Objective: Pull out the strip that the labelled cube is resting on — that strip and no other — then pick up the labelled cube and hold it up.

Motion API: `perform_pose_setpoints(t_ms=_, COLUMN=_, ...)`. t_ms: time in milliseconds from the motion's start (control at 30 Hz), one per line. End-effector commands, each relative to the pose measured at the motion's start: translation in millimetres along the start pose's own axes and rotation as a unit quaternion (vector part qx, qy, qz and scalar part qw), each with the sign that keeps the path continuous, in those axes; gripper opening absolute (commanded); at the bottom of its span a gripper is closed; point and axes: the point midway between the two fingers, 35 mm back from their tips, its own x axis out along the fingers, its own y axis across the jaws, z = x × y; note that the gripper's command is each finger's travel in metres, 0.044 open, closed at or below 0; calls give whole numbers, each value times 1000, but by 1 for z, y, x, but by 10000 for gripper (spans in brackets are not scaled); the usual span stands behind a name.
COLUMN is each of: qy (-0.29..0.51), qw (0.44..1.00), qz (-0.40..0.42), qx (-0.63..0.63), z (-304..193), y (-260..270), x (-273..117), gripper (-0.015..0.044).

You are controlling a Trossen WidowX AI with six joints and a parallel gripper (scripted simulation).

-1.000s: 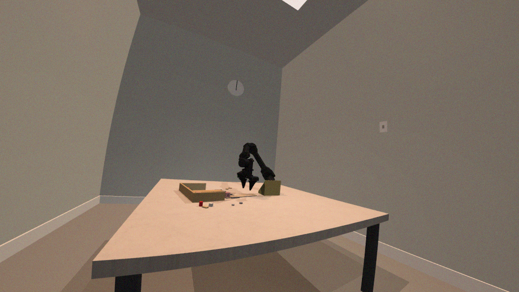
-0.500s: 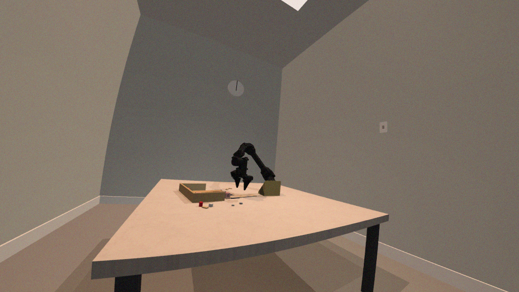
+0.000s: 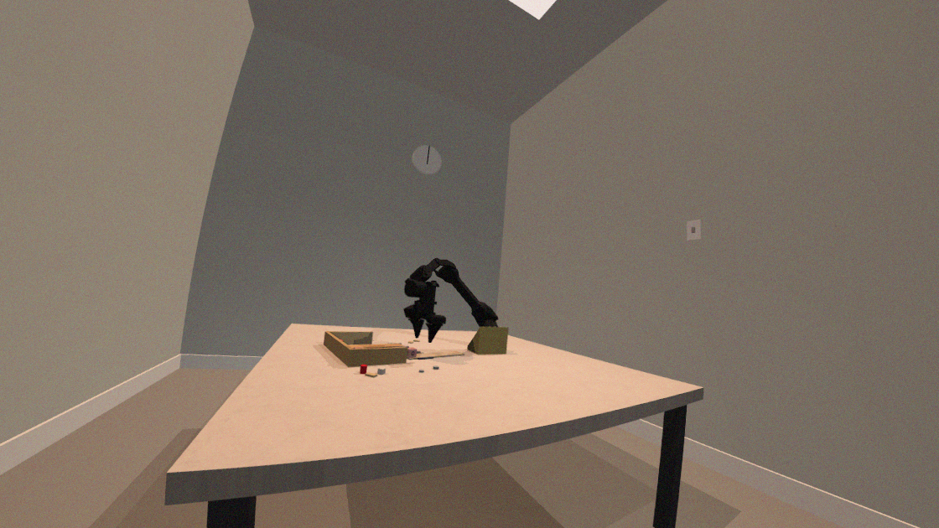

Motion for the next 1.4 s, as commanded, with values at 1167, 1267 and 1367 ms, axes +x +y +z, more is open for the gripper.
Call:
perform_pose_setpoints(t_ms=1167, qy=-1, qw=1000, qz=-3, qx=-1, z=46, y=-4, x=38, gripper=250)
perform_pose_setpoints(t_ms=1267, qy=-1, qw=1000, qz=-3, qx=-1, z=46, y=-4, x=43, gripper=250)
perform_pose_setpoints(t_ms=1367, qy=0, qw=1000, qz=-4, qx=-1, z=45, y=-4, x=48, gripper=250)
